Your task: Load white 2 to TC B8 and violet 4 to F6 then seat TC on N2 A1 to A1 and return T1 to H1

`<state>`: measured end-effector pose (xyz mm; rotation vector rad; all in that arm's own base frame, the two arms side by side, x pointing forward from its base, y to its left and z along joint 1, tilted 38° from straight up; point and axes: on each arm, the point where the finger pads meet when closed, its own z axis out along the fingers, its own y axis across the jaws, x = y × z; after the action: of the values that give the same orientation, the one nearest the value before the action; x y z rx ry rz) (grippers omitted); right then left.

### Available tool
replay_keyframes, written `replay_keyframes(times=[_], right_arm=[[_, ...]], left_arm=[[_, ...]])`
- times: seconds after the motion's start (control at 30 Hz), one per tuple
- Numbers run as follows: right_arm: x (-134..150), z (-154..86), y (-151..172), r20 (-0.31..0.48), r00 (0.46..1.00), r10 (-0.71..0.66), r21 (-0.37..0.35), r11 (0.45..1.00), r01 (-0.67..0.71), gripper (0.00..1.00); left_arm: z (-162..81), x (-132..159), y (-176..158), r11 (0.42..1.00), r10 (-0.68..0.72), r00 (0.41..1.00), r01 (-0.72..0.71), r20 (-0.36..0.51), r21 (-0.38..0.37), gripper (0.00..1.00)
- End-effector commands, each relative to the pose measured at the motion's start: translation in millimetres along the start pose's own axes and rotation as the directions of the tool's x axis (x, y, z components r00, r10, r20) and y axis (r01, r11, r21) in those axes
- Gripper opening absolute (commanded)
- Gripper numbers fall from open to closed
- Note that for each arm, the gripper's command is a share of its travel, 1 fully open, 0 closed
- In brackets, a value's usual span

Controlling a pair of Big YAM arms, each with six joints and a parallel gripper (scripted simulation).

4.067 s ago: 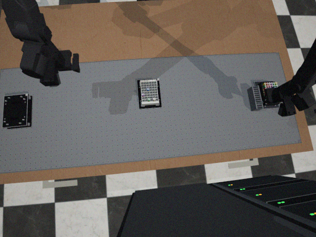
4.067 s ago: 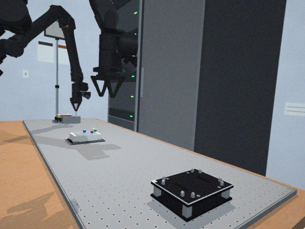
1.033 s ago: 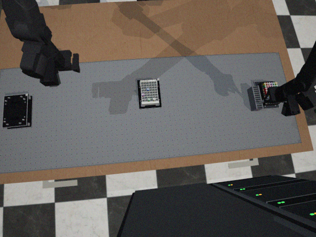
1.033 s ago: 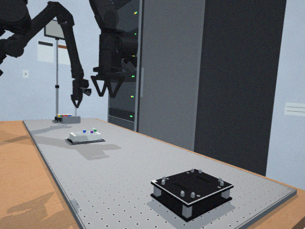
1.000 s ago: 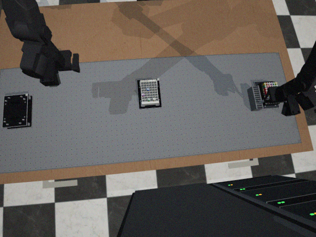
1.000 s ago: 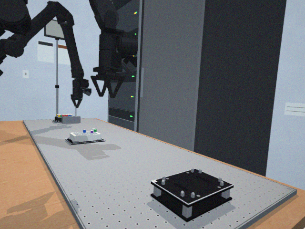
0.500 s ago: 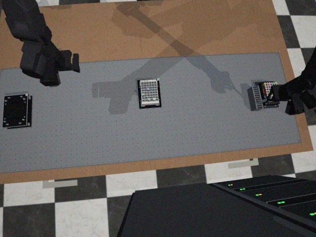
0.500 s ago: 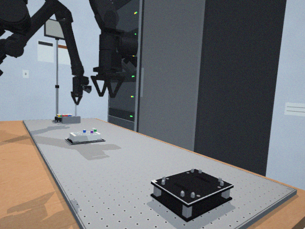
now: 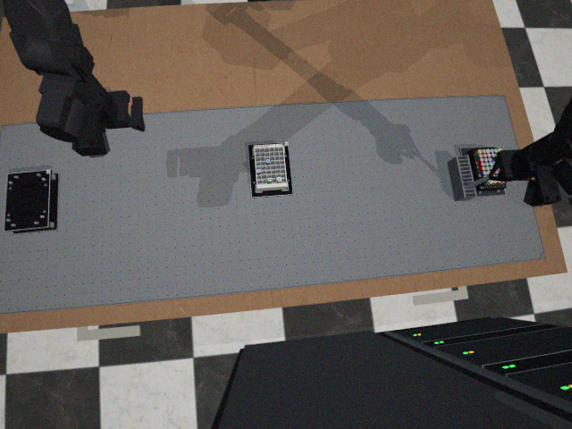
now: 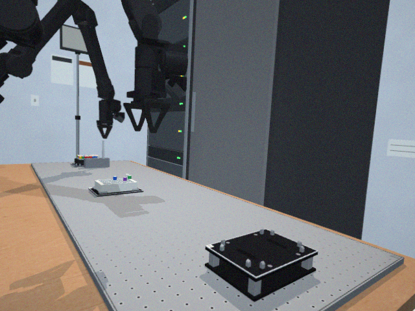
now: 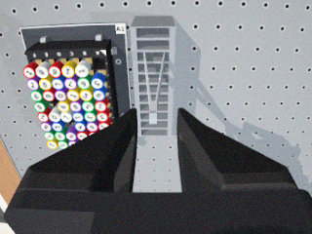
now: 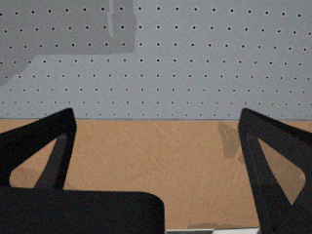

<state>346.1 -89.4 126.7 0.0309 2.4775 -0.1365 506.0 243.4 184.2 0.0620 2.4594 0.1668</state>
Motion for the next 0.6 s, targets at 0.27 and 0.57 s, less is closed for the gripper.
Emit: replay_keyframes(times=[0.27,0.57], right_arm=[[-9.1,-4.3,-2.2,0.017,1.0,0.001,0.006,1.0,-0.002,1.0],[-9.1,-4.3,-2.2,0.017,1.0,0.001,0.006,1.0,-0.002,1.0]], left_arm=[[-17.0,2.1,9.2,1.0,-0.011,1.0,0.011,-0.001,-0.009,0.25],[-17.0,2.0,9.3,1.0,-0.01,1.0,0.01,-0.001,-0.009,0.25]])
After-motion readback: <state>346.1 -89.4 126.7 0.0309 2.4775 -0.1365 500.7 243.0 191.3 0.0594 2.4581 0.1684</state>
